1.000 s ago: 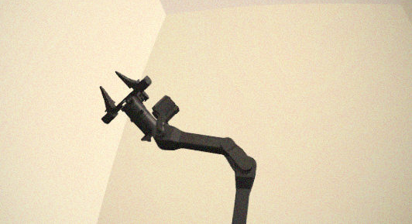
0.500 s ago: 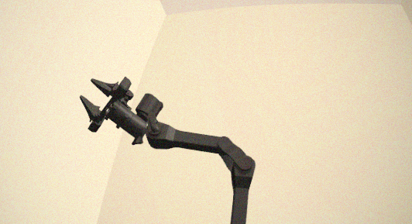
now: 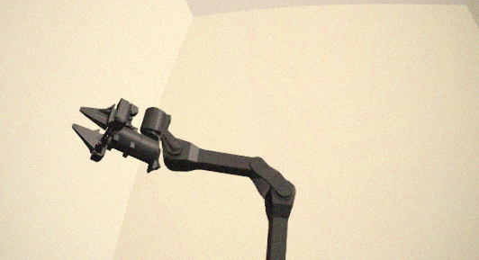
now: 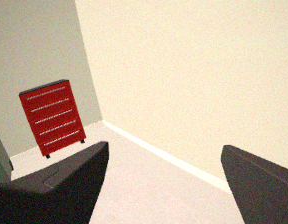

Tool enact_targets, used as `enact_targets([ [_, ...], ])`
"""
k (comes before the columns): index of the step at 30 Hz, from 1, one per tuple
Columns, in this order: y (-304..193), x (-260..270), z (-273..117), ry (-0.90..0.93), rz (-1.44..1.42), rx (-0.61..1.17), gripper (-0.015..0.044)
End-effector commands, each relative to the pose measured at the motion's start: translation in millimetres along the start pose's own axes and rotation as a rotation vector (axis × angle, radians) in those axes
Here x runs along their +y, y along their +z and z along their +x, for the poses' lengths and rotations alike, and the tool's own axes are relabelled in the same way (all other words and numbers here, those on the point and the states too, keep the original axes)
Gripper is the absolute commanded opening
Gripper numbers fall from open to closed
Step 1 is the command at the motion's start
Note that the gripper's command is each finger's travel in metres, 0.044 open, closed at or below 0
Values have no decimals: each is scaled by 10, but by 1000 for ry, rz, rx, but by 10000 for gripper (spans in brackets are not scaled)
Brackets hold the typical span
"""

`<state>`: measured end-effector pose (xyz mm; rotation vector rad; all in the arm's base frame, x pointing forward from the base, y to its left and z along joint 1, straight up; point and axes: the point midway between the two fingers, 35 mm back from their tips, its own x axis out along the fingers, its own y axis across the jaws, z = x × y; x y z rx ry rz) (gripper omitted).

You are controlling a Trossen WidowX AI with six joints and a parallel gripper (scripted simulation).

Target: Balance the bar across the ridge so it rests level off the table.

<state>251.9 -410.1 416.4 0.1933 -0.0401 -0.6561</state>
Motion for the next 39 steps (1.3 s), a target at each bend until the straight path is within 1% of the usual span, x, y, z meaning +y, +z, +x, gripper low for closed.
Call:
enact_targets([
  [1,-291,54,104,-6,-89,91,315],
  [11,-853,253,212,29,-315,282,315],
  [20,-1358,460,215,111,-536,456,315],
  [30,-1894,703,113,261,-795,639,315],
  [39,-2335,917,-72,449,-1035,787,315],
])
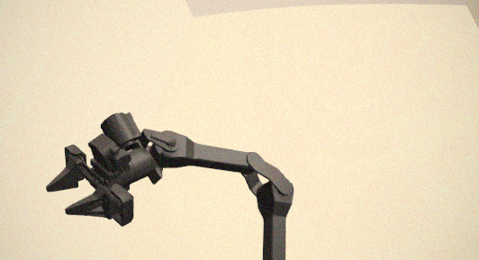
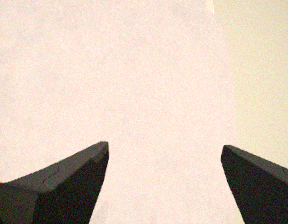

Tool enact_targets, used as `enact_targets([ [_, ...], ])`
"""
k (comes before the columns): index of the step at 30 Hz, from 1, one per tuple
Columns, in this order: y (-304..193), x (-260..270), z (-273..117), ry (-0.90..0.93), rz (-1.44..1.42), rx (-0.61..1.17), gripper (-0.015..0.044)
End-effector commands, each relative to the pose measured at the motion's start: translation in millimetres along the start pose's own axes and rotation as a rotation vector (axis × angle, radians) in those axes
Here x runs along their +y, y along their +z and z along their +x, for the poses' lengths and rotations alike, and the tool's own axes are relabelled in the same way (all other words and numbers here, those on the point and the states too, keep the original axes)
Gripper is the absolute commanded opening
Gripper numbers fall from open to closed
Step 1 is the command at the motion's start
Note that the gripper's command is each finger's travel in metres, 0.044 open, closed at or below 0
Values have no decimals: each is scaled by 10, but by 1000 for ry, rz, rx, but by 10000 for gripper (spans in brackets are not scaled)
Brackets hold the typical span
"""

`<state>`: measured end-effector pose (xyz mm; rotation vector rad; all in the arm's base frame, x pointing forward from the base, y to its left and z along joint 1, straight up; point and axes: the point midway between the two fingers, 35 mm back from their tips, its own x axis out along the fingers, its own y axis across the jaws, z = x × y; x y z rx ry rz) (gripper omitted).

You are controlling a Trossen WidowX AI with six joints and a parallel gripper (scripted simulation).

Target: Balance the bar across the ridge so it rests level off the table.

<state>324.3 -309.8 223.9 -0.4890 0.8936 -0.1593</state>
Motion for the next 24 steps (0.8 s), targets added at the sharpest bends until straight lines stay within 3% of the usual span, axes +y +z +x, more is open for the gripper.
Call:
enact_targets([
  [1,-60,266,101,88,-141,62,315],
  [24,-329,1448,99,593,-923,190,315],
])
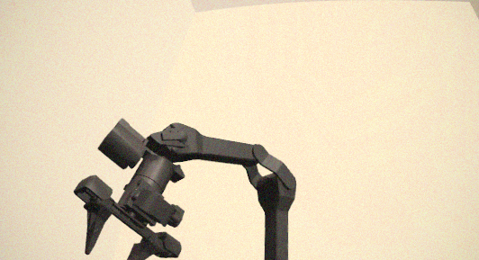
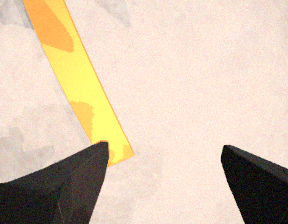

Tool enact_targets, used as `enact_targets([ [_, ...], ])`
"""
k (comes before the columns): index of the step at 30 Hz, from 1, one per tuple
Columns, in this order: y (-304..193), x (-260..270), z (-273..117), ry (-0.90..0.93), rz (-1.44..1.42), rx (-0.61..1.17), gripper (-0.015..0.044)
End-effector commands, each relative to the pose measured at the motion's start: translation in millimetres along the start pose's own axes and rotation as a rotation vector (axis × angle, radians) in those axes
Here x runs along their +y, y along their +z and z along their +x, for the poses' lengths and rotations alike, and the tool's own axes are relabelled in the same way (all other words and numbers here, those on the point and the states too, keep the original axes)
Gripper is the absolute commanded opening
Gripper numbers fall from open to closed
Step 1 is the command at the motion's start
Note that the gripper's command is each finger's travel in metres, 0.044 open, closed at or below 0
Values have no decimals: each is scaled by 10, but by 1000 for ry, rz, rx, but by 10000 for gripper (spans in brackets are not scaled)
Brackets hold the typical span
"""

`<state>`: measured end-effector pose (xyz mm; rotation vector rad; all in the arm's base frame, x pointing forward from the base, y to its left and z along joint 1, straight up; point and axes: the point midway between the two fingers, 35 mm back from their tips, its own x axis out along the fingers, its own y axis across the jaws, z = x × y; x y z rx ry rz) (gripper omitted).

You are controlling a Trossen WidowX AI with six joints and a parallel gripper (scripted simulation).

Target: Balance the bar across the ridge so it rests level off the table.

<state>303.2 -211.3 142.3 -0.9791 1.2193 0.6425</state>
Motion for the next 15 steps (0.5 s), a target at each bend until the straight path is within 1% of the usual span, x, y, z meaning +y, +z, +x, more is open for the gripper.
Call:
enact_targets([
  [1,106,206,83,109,-167,6,315],
  [8,238,472,120,247,-406,-7,315],
  [15,241,479,120,250,-412,-7,315],
])
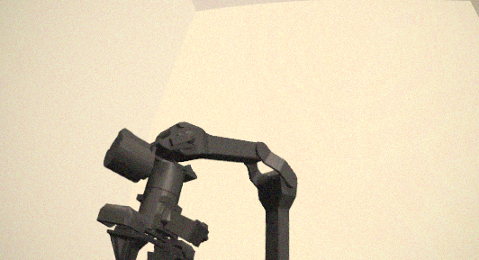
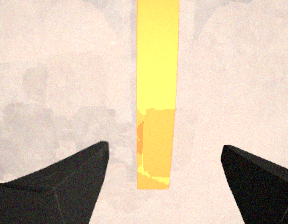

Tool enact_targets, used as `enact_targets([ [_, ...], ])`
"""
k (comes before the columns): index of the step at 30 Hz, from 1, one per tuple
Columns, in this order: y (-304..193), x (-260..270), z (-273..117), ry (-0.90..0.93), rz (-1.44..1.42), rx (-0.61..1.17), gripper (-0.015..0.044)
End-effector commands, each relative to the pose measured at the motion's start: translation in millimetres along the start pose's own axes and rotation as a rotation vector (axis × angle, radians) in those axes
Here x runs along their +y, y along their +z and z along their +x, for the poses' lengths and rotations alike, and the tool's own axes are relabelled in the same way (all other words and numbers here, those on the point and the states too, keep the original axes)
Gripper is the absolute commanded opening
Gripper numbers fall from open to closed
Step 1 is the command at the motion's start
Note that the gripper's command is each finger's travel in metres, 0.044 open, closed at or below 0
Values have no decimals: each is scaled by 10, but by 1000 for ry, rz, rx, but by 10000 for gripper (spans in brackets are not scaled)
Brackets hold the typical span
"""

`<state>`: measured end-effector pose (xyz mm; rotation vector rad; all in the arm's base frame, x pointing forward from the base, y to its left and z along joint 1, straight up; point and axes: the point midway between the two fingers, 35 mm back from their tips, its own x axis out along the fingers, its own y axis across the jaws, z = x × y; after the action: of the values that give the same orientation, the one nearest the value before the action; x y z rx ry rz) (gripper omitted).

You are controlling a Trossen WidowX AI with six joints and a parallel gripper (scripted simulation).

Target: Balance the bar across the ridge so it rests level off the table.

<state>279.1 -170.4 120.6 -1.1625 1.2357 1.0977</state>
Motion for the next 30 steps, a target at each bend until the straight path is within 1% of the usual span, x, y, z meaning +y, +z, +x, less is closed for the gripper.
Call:
enact_targets([
  [1,14,22,16,17,-21,0,315],
  [4,11,19,89,17,-21,0,315],
  [11,14,30,456,17,-21,0,315],
  [20,14,30,493,17,-21,0,315],
  [30,13,32,652,17,-21,0,315],
])
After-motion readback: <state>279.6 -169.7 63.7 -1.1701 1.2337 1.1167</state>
